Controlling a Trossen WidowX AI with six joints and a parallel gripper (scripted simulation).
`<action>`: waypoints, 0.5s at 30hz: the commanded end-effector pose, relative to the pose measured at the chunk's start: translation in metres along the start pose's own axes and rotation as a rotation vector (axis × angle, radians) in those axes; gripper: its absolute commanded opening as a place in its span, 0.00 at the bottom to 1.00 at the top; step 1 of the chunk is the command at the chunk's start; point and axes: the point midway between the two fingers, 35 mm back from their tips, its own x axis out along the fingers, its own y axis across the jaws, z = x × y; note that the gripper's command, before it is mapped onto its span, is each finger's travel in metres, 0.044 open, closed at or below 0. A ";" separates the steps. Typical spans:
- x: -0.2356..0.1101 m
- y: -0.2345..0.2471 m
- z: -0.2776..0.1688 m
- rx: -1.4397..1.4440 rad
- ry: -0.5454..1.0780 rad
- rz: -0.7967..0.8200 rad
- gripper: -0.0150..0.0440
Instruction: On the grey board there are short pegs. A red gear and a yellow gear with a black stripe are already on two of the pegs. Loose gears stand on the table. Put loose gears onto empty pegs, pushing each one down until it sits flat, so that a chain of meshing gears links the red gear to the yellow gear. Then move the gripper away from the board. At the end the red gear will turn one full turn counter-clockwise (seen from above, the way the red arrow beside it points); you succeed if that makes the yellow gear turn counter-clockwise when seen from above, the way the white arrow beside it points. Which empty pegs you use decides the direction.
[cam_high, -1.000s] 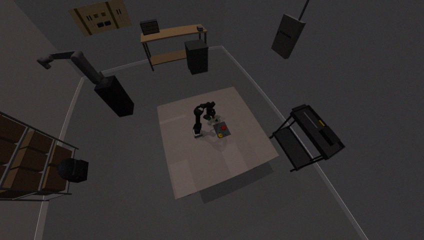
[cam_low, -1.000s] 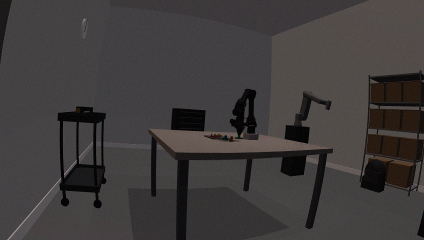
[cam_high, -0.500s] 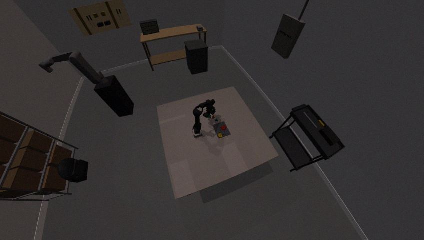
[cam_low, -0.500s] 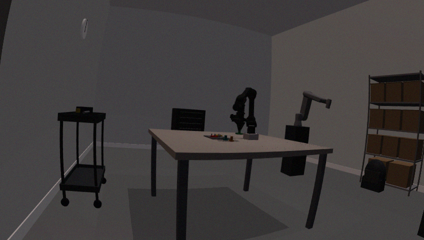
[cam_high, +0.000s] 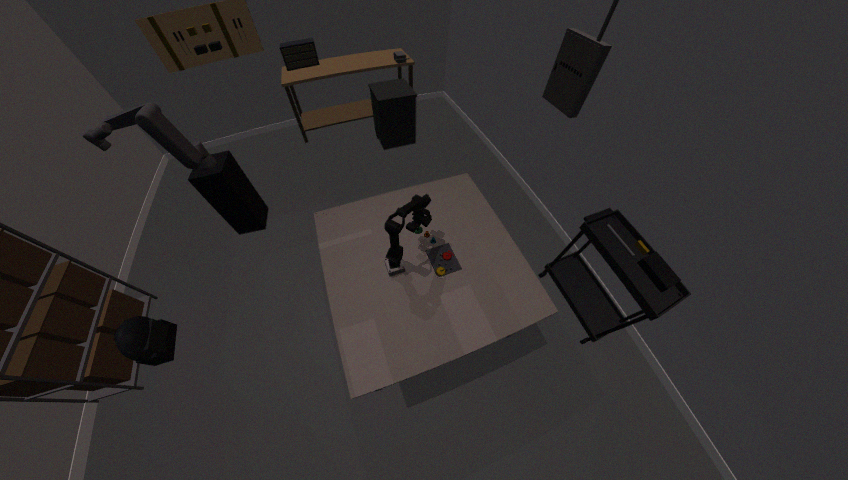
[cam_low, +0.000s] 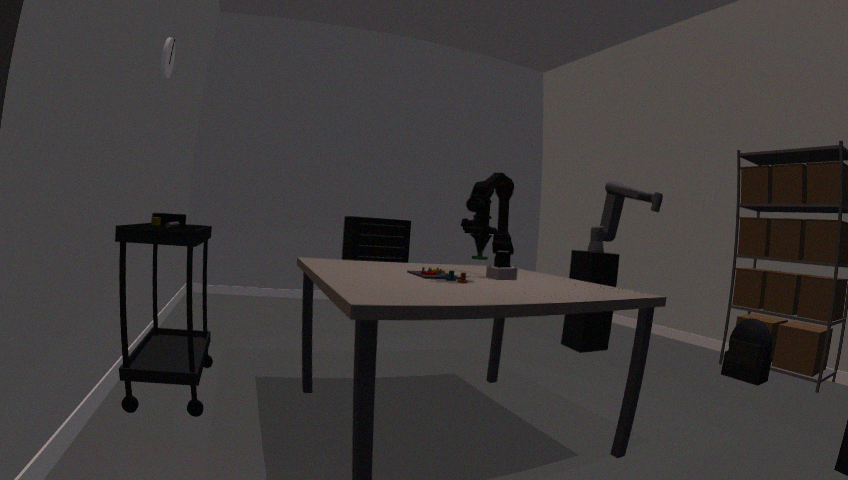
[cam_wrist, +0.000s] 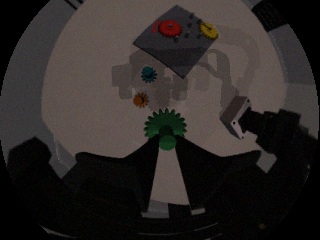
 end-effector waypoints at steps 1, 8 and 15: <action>-0.014 0.001 0.000 0.005 0.001 0.015 0.25; -0.032 -0.004 0.000 0.005 0.001 0.015 0.25; -0.046 -0.008 0.000 0.005 0.001 0.014 0.25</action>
